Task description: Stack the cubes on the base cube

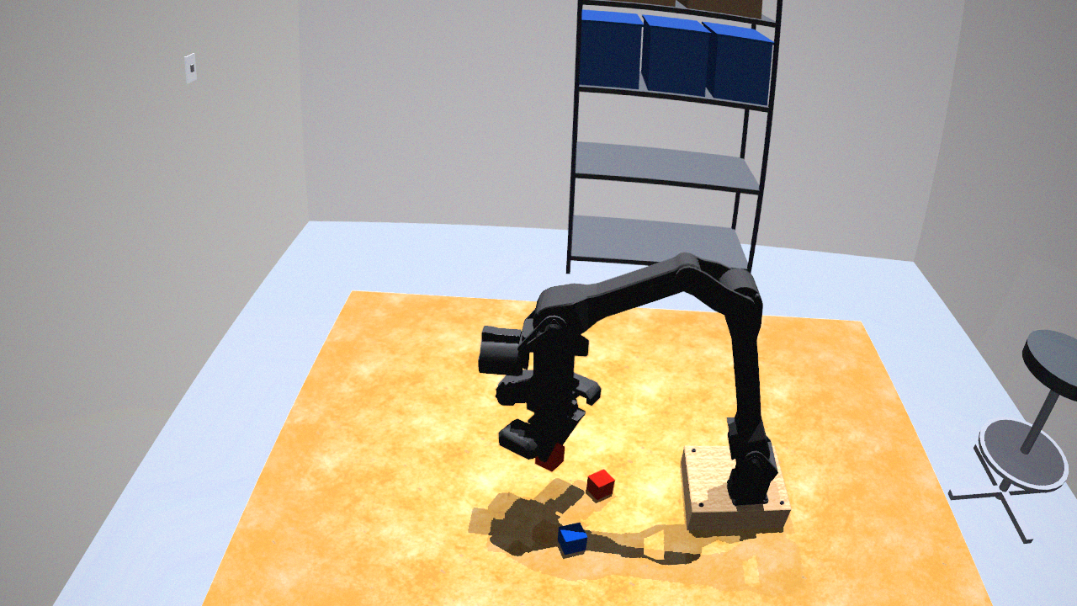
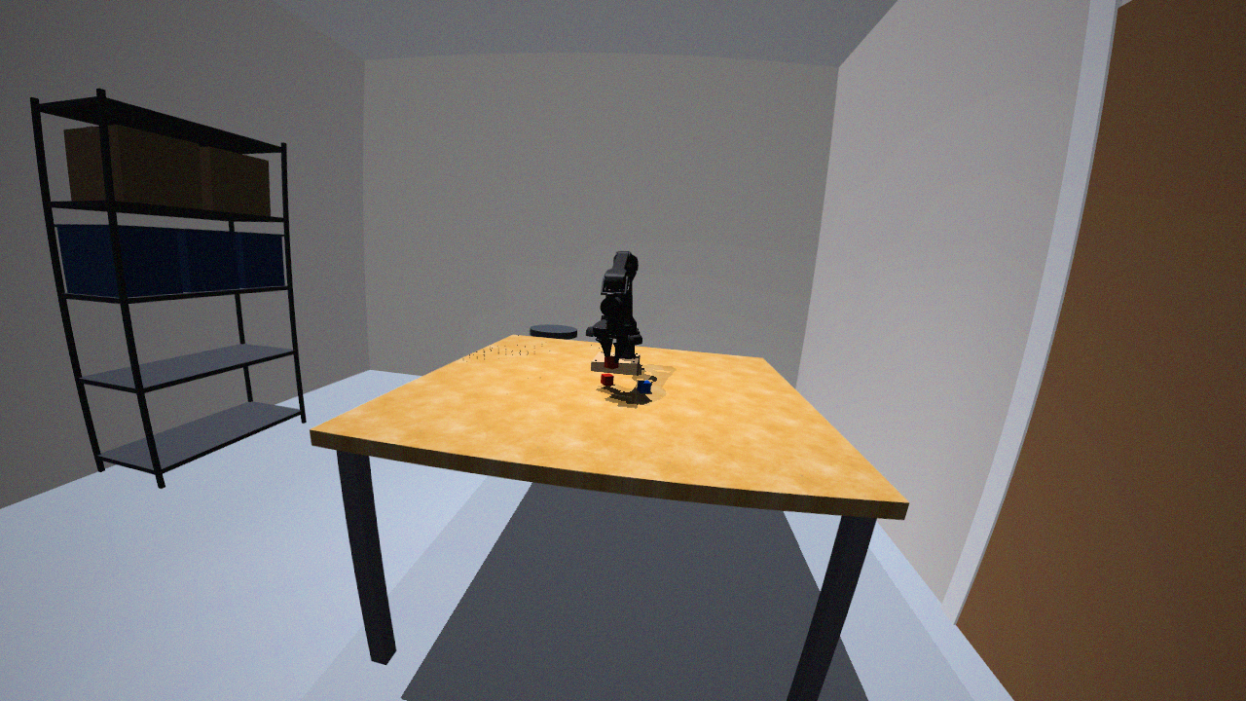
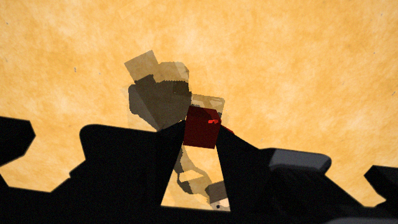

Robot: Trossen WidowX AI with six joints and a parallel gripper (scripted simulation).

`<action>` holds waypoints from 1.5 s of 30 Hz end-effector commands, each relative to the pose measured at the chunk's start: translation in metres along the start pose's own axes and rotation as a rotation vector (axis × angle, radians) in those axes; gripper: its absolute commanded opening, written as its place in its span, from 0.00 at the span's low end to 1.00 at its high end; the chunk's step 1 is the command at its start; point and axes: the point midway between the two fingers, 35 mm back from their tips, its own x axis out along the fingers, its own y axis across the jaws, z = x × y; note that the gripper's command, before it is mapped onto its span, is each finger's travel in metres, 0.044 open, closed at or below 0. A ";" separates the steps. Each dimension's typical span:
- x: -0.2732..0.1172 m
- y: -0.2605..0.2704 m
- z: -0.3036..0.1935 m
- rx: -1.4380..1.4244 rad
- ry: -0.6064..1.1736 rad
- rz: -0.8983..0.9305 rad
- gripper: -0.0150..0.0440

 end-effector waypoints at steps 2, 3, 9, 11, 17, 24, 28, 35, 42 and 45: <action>0.001 0.013 -0.010 -0.012 -0.006 0.005 0.43; 0.002 0.016 -0.012 -0.015 -0.006 0.005 0.43; 0.006 0.030 -0.025 -0.032 -0.005 0.006 0.43; 0.007 0.034 -0.029 -0.037 -0.005 0.006 0.43; 0.011 0.047 -0.043 -0.054 -0.004 0.007 0.43; 0.016 0.060 -0.060 -0.073 -0.004 0.007 0.43; 0.018 0.067 -0.070 -0.084 -0.003 0.007 0.43; 0.020 0.072 -0.076 -0.091 -0.003 0.008 0.43; 0.020 0.072 -0.076 -0.091 -0.003 0.008 0.43; 0.025 0.072 -0.076 -0.090 -0.003 0.007 0.43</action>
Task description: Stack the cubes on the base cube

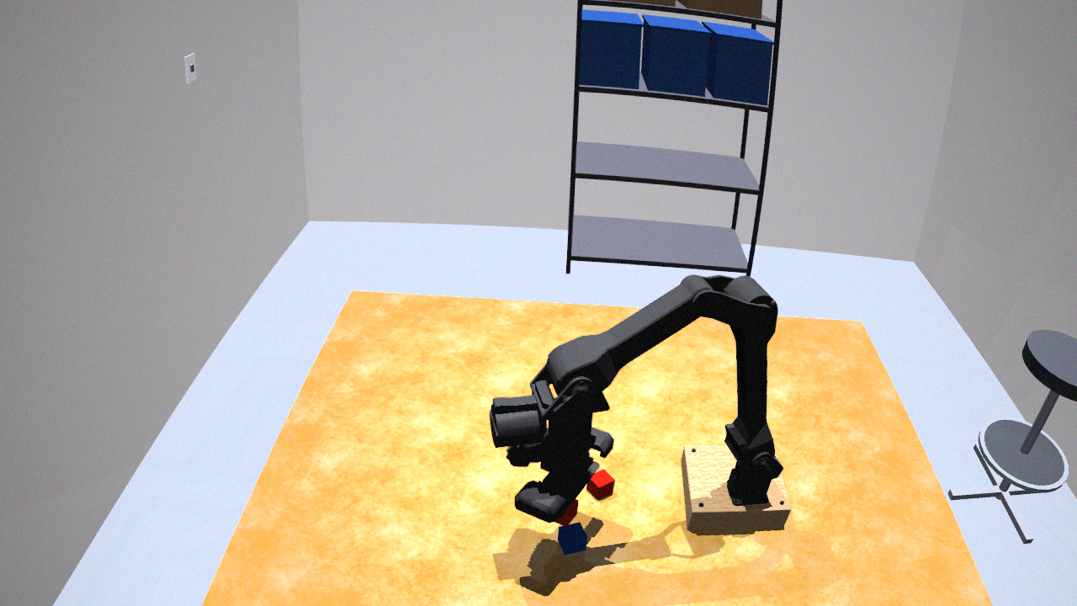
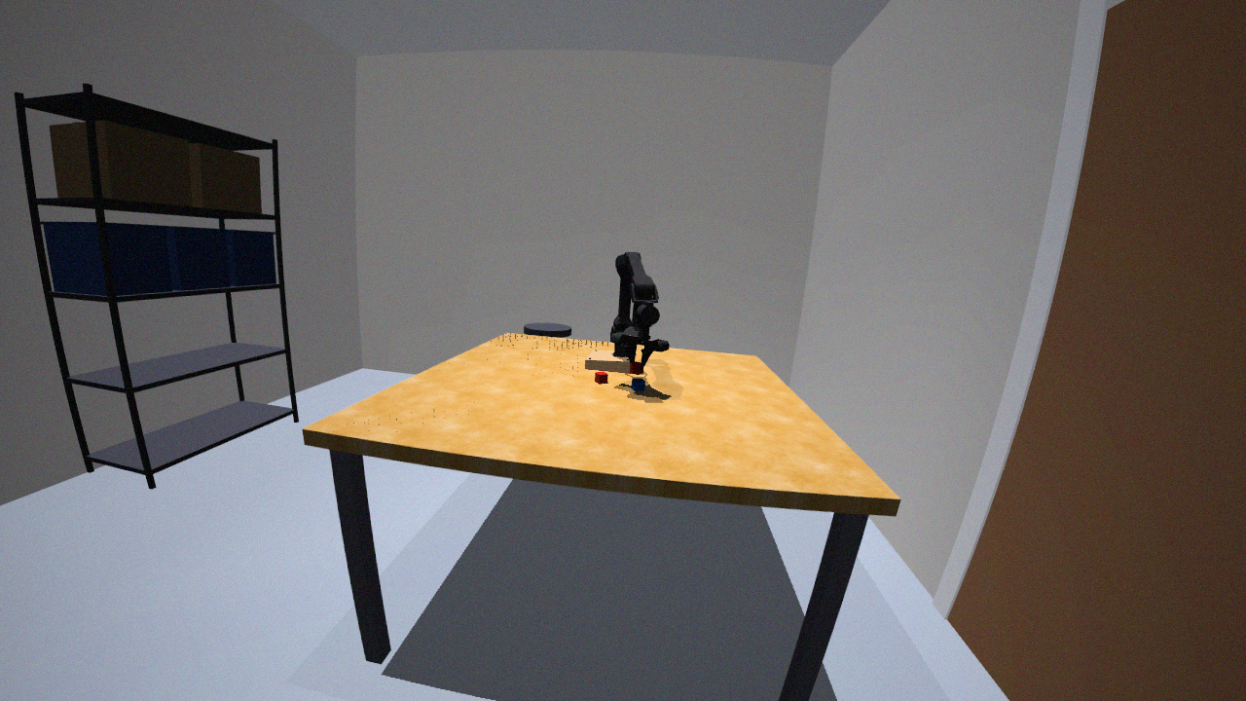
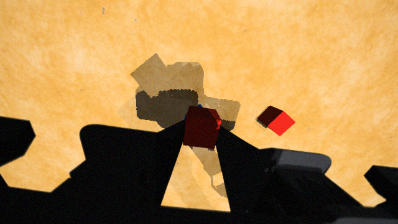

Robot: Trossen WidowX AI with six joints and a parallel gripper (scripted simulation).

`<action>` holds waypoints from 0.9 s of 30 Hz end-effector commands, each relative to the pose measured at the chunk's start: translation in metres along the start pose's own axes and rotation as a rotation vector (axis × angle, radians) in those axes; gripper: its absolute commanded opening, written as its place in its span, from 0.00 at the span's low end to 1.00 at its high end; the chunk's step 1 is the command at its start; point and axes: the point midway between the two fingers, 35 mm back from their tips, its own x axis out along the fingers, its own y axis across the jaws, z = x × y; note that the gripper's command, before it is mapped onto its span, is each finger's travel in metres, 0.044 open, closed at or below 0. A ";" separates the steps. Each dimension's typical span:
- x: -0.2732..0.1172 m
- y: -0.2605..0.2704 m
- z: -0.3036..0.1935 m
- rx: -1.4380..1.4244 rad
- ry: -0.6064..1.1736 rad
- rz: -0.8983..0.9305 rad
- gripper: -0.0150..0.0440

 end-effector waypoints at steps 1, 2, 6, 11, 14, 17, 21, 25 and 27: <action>0.005 0.000 0.000 0.004 -0.003 0.002 0.43; 0.007 0.000 0.000 0.004 -0.003 0.002 0.43; 0.016 0.000 0.000 0.005 -0.003 0.002 0.43; 0.024 0.000 0.000 0.006 -0.003 0.002 0.43; 0.024 0.000 0.000 0.006 -0.003 0.002 0.43; 0.024 0.000 0.000 0.006 -0.003 0.002 0.43; 0.025 0.000 0.000 0.005 -0.003 0.002 0.43; 0.025 0.000 0.000 0.005 -0.003 0.002 0.43; 0.025 0.000 0.000 0.005 -0.003 0.002 0.43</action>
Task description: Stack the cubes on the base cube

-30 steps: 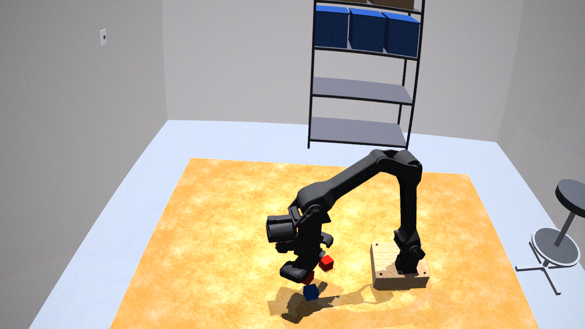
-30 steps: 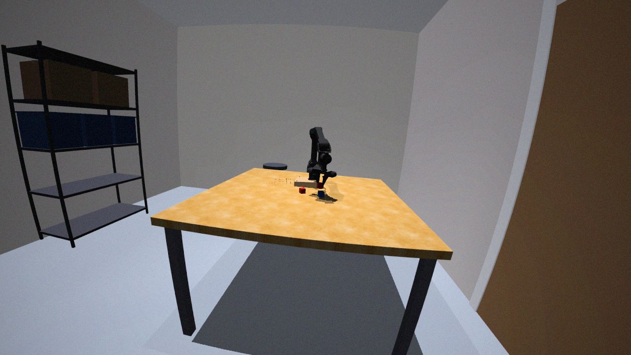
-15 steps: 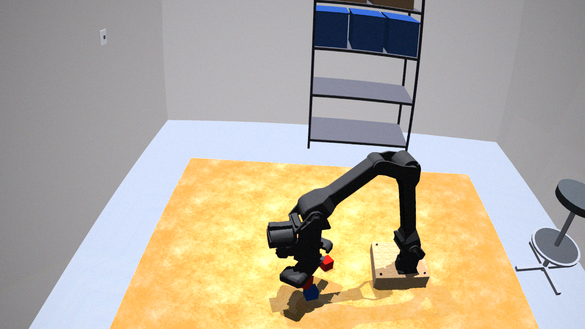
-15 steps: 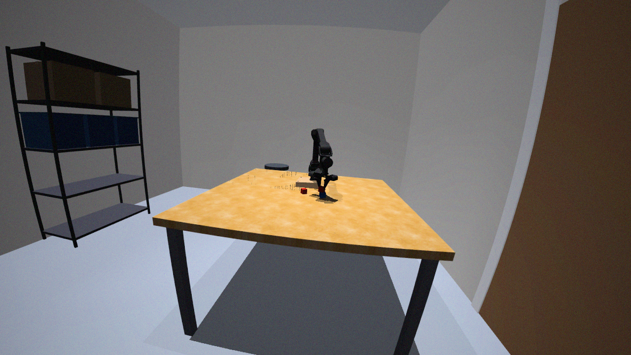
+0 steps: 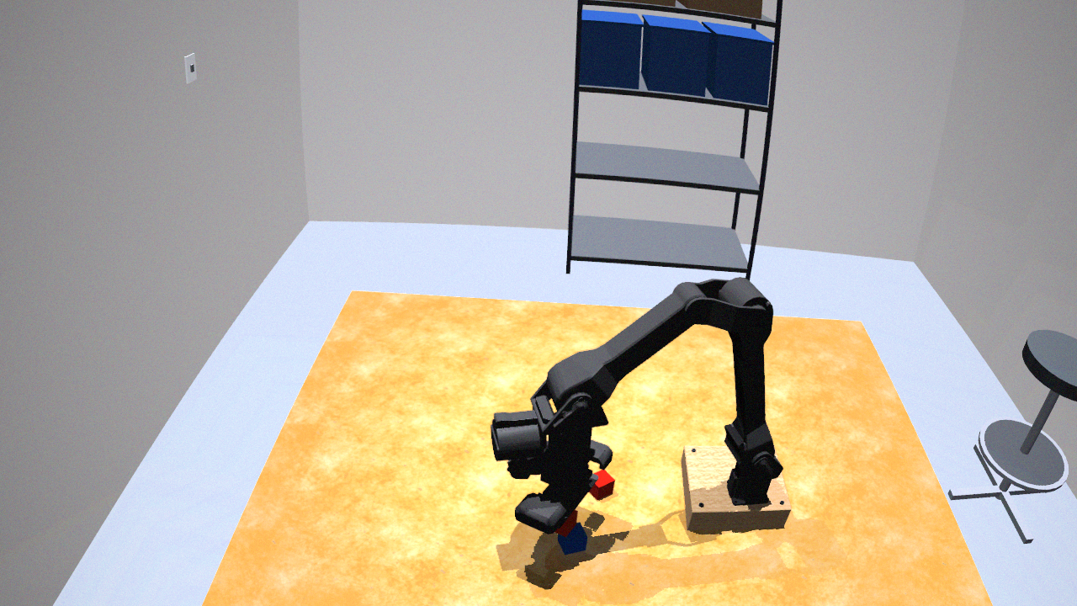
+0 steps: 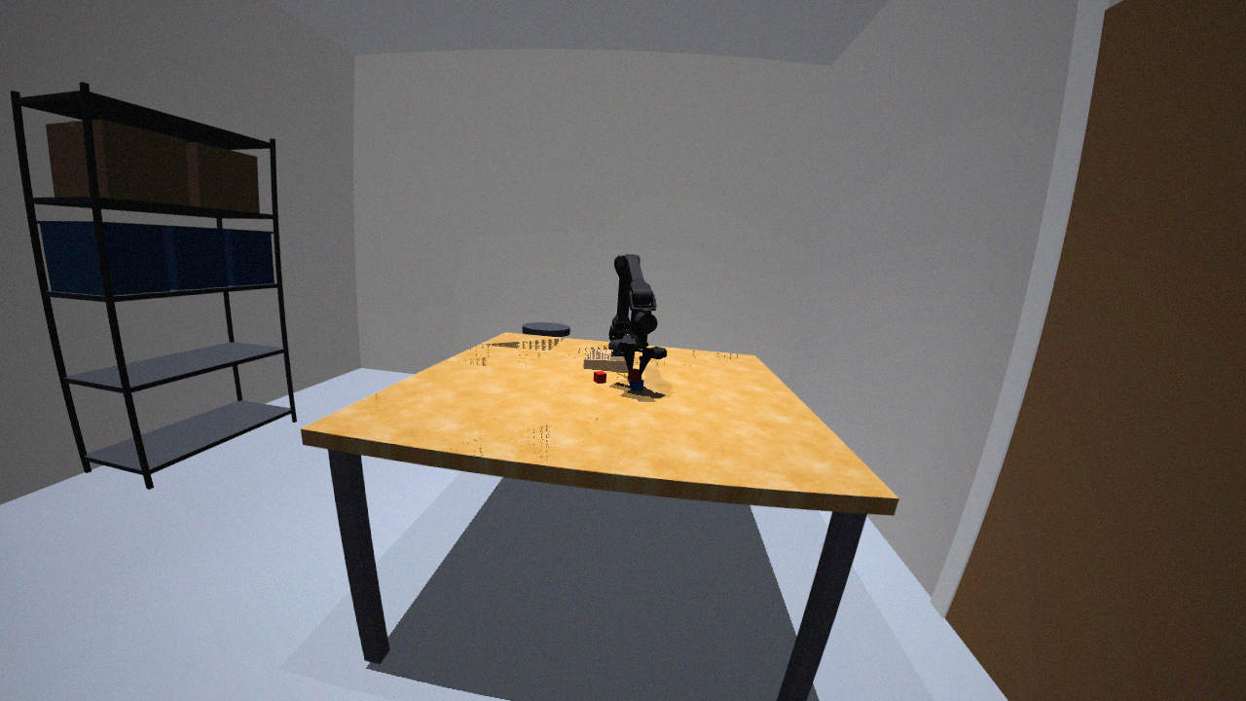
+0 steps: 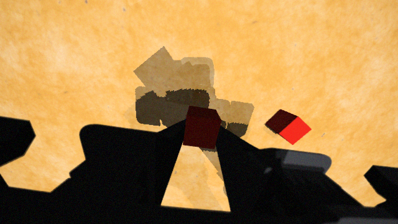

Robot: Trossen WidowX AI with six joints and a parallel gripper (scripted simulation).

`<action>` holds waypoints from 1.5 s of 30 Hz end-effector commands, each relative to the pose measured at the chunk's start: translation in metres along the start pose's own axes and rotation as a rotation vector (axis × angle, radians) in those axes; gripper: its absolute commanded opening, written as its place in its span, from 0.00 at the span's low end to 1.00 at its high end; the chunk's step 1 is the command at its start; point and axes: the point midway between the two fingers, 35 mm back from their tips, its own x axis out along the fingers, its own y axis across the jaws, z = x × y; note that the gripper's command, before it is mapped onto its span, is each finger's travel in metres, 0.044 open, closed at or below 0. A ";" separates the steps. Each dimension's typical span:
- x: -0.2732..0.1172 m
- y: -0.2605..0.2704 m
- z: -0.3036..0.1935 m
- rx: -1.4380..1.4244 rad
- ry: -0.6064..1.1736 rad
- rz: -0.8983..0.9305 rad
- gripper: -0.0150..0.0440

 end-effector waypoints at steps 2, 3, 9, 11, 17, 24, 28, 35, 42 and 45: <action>0.001 0.000 0.000 0.002 0.000 0.000 0.43; 0.001 0.000 0.000 0.002 0.000 0.000 0.43; 0.001 0.000 0.000 0.002 0.000 0.000 0.43; 0.001 0.000 0.000 0.002 0.000 0.000 0.52; 0.001 0.000 0.000 0.002 0.000 0.000 0.60; -0.010 0.000 0.000 0.000 0.000 0.000 0.60; -0.014 0.000 0.000 0.000 0.000 0.000 0.60; -0.021 0.000 0.000 0.000 0.000 0.000 0.60; -0.027 0.000 0.000 0.000 0.000 0.000 0.60; -0.030 0.000 0.000 0.000 0.000 0.000 0.60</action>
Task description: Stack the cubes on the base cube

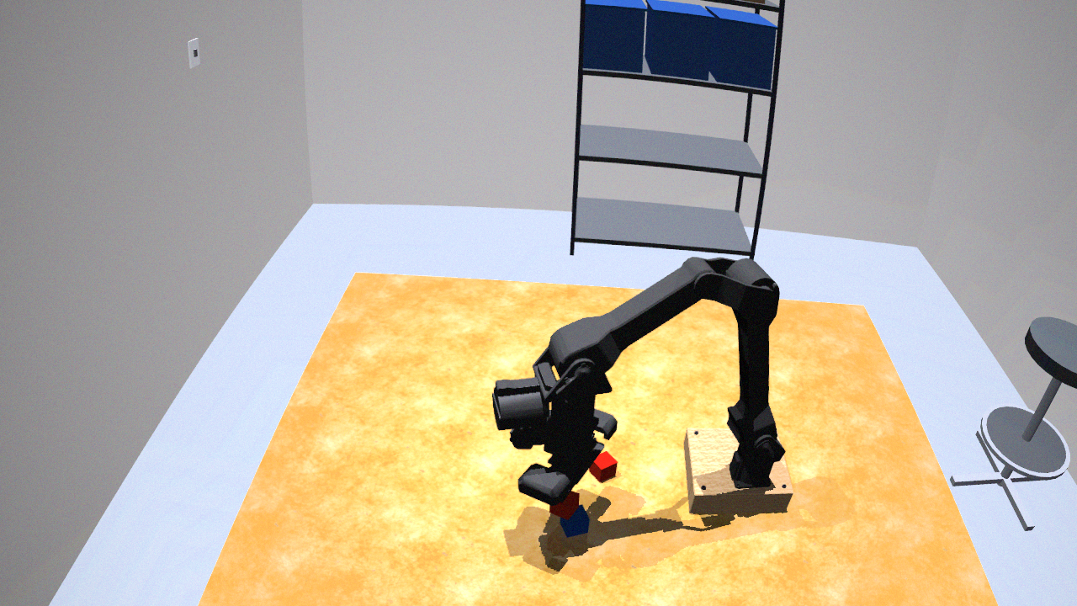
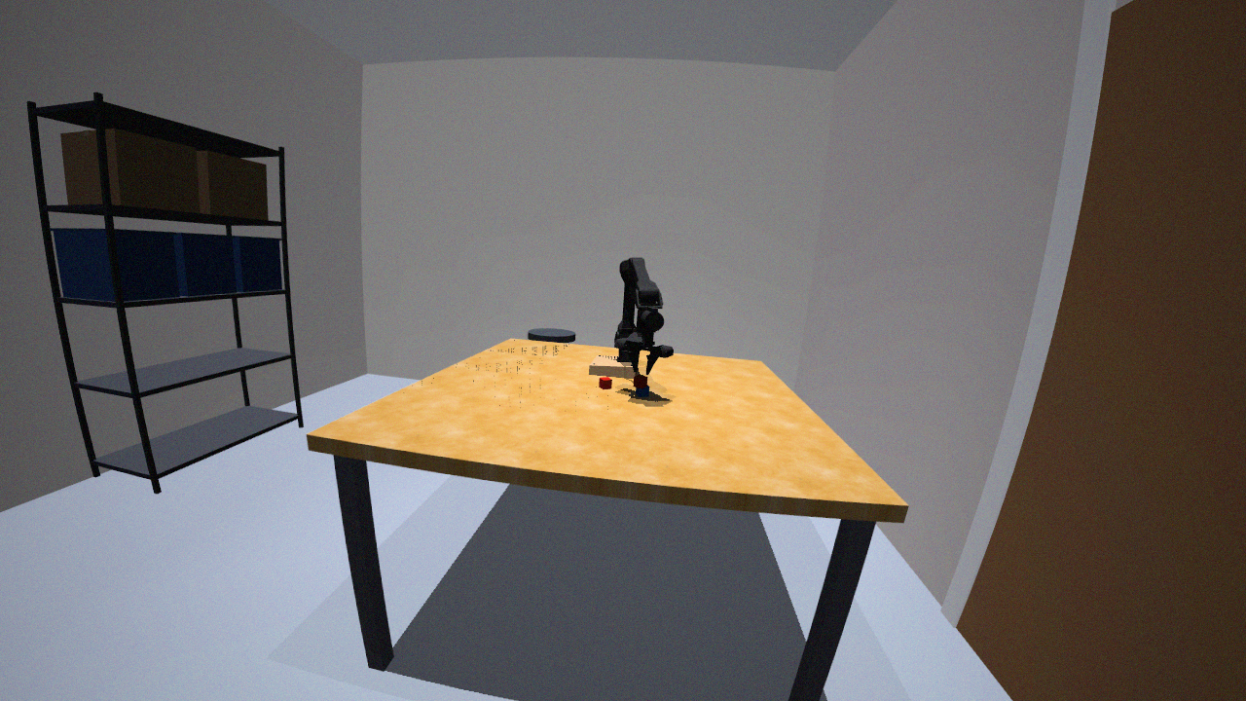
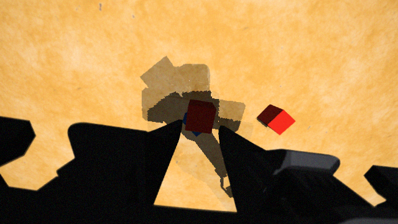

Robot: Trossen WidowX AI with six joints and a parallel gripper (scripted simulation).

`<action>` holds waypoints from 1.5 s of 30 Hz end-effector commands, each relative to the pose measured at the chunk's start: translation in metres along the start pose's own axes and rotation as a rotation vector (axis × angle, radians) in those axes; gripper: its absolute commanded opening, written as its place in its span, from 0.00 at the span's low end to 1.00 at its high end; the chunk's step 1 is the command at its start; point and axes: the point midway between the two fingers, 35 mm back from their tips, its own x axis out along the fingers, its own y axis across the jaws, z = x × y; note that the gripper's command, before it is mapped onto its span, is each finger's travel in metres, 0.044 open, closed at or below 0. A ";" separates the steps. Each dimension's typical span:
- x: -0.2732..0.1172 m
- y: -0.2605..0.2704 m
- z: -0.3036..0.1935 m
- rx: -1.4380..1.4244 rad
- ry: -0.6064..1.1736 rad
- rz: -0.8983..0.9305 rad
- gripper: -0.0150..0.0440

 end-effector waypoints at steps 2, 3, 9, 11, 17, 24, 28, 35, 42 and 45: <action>-0.007 0.001 0.001 0.004 -0.009 0.009 0.60; -0.007 0.001 0.001 0.004 -0.009 0.009 0.60; -0.006 -0.006 0.002 0.021 -0.004 0.004 0.69; -0.012 -0.023 0.006 0.081 -0.005 0.004 0.70; -0.031 -0.079 0.011 0.277 -0.007 0.003 0.70; -0.046 -0.134 0.002 0.483 -0.010 0.001 0.70; -0.046 -0.135 0.002 0.489 -0.010 0.001 0.70; -0.003 -0.135 0.004 0.489 -0.011 0.001 0.70; 0.016 -0.136 0.002 0.489 -0.011 0.000 0.70; 0.025 -0.136 0.002 0.489 -0.011 0.000 0.70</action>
